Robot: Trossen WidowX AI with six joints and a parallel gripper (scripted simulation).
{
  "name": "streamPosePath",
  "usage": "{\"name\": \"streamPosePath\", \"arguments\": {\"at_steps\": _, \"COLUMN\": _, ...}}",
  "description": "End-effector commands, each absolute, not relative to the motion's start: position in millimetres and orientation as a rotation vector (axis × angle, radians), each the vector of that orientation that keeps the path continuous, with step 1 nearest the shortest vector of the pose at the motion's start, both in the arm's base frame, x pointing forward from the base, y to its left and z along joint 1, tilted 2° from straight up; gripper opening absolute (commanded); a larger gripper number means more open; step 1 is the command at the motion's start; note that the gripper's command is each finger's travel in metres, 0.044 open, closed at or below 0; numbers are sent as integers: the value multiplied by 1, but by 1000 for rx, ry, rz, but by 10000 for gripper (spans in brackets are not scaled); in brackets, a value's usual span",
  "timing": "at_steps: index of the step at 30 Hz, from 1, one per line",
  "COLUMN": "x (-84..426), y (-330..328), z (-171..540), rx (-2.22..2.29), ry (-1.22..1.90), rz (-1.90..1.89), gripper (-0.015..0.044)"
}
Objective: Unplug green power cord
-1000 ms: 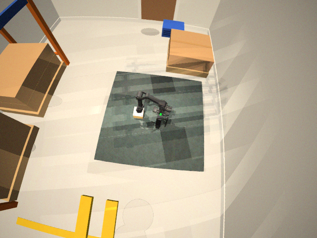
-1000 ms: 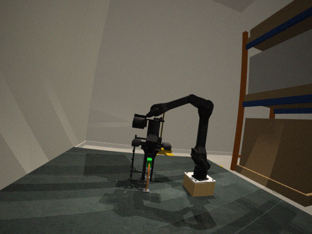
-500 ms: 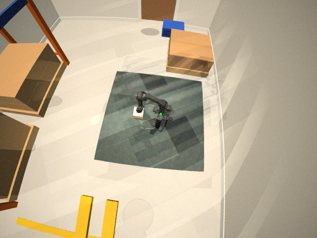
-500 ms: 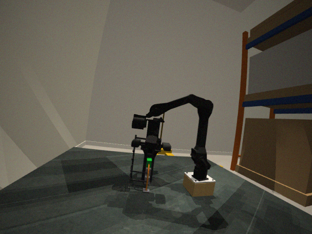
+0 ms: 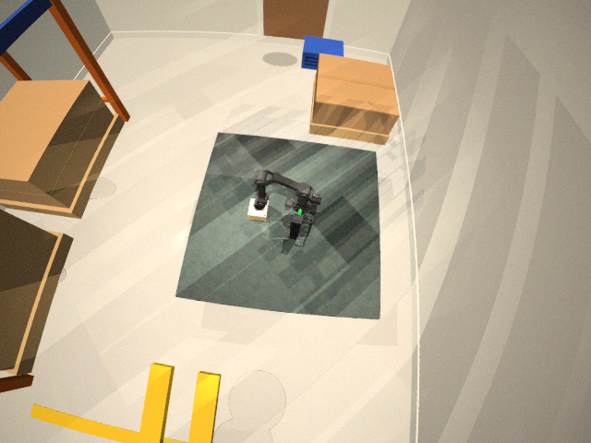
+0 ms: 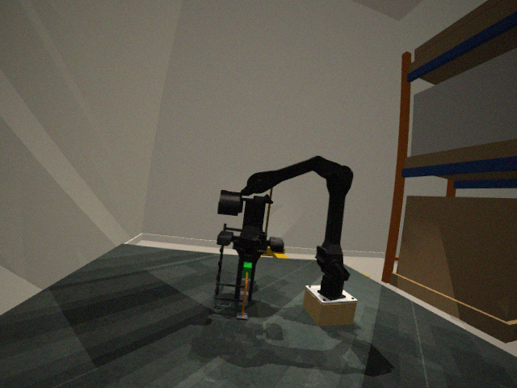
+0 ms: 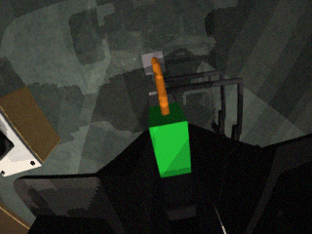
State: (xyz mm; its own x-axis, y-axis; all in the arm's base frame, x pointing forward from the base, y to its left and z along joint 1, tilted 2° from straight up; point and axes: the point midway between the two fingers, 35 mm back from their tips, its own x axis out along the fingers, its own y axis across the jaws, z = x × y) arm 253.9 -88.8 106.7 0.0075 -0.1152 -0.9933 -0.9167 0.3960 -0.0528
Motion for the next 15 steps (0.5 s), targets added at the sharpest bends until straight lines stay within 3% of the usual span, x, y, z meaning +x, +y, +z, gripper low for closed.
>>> {"name": "streamPosePath", "arguments": {"at_steps": 1, "x": 268, "y": -55, "z": 109, "rx": -976, "ry": 1331, "rz": 895, "gripper": 0}}
{"name": "streamPosePath", "arguments": {"at_steps": 5, "x": 269, "y": -49, "z": 109, "rx": -975, "ry": 1331, "rz": 896, "gripper": 0}}
{"name": "streamPosePath", "arguments": {"at_steps": 15, "x": 264, "y": -59, "z": 106, "rx": -976, "ry": 1331, "rz": 898, "gripper": 263}}
